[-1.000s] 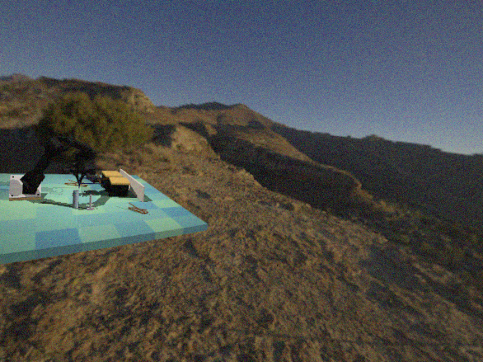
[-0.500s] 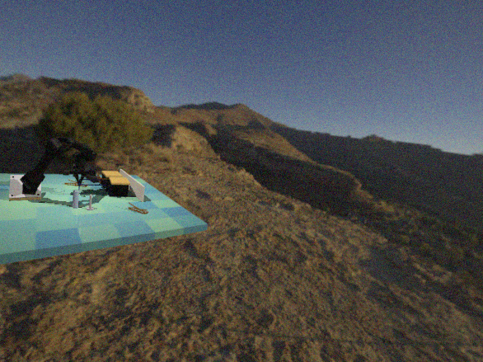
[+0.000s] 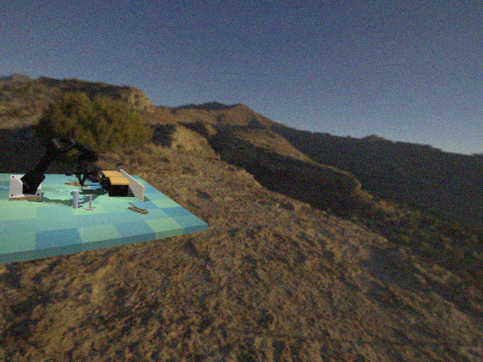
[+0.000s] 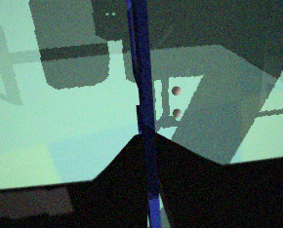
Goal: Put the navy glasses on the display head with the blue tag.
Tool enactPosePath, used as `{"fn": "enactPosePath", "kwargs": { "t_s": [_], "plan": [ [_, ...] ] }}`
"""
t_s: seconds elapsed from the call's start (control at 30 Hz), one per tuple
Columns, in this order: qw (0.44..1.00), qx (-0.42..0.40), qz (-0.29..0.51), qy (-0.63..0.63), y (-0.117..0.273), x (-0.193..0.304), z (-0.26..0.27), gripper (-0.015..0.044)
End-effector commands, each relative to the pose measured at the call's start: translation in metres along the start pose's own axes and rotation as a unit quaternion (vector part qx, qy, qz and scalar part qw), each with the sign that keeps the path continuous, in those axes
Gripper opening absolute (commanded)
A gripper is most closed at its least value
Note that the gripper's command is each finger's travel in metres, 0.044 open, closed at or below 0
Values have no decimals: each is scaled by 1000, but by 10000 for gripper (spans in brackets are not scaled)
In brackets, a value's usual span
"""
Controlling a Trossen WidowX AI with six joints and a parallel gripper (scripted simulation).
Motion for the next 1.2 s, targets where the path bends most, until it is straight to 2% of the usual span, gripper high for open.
{"fn": "enactPosePath", "kwargs": {
  "t_s": [0.0,1.17],
  "plan": [
    [1000,5,-3,-2,1,-1,-7,0],
    [1000,3,0,-3,1,-7,-49,0]
  ]
}}
Point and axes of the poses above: the point midway between the two fingers, 35 mm back from their tips, its own y axis back along the fingers, its own z axis across the jaws, x = y × z, the point moved 7 cm from there along y, back along the fingers, and after that the axes turned 8 degrees about -y, right-handed, at the moved point
